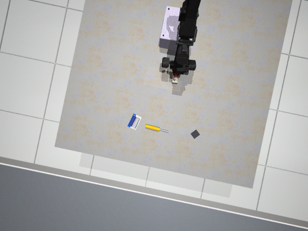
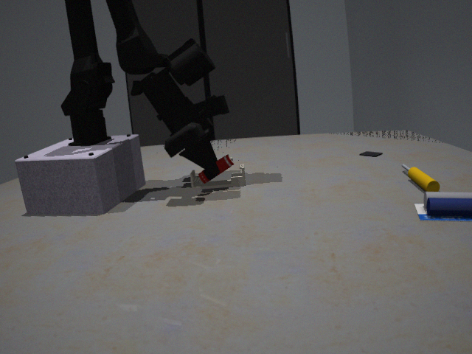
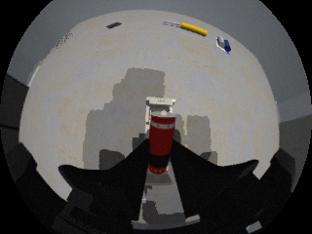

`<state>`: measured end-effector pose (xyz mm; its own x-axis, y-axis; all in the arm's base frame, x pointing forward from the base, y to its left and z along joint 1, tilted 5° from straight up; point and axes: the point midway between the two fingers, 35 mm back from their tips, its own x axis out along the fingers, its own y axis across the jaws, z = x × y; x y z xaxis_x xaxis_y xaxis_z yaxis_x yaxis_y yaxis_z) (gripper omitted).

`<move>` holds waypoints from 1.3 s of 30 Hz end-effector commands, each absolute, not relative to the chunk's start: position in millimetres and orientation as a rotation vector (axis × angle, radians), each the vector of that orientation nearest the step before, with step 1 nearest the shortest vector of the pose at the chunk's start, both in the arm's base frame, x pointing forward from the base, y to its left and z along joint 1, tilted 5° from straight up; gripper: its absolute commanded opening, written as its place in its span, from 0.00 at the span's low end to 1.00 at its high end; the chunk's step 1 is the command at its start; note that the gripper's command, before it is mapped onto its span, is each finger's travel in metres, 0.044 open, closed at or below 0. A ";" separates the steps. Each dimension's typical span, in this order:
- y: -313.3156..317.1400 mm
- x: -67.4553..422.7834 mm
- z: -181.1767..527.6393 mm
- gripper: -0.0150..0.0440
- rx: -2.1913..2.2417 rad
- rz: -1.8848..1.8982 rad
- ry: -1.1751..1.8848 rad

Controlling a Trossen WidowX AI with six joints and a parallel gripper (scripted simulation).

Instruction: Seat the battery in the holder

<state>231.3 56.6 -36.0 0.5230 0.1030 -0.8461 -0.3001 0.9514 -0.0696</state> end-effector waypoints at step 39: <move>59.2 238.9 -45.8 0.37 -0.253 0.216 1.249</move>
<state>244.4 60.8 -41.3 0.3416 0.0364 -0.9391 -0.2995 0.9514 -0.0721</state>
